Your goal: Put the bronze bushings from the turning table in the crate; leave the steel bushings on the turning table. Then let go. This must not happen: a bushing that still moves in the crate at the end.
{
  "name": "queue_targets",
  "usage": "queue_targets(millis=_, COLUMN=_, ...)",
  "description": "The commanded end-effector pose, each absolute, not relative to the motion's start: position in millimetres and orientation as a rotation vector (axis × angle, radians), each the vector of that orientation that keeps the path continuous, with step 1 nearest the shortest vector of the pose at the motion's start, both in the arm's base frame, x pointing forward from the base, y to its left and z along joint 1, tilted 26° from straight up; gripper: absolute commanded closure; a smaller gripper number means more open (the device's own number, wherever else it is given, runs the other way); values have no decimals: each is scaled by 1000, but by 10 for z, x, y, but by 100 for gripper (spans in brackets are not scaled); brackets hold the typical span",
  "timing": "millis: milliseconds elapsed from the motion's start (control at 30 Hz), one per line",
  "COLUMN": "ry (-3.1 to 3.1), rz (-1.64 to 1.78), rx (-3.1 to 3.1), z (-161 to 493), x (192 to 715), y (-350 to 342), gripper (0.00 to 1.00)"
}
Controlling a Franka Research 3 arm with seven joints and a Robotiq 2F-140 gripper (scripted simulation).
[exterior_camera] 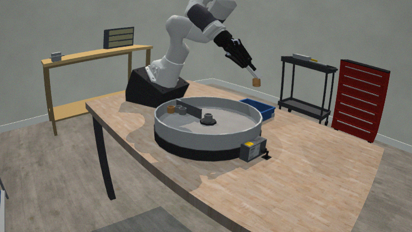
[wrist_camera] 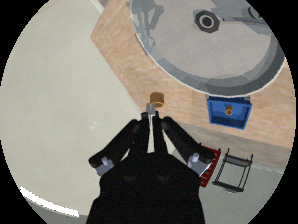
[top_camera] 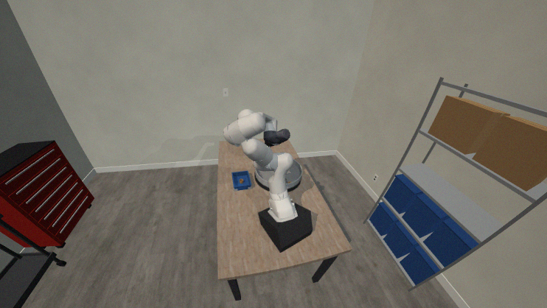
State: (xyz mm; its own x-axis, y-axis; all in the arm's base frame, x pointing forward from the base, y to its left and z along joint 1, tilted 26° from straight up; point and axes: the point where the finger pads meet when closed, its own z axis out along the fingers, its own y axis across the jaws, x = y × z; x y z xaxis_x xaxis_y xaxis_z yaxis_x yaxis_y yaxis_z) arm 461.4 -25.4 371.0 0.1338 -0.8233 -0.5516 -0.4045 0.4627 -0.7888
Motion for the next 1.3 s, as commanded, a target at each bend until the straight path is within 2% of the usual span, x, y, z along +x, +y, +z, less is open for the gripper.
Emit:
queue_targets(millis=0, ry=1517, rz=-317, rx=-1093, z=3645, x=4569, y=-11, gripper=100)
queue_targets(millis=700, ry=1572, rz=60, rx=-1258, z=2975, x=4032, y=1162, gripper=100)
queue_targets(millis=1267, ry=1588, rz=260, rx=-1410, z=2597, x=3528, y=1705, gripper=100)
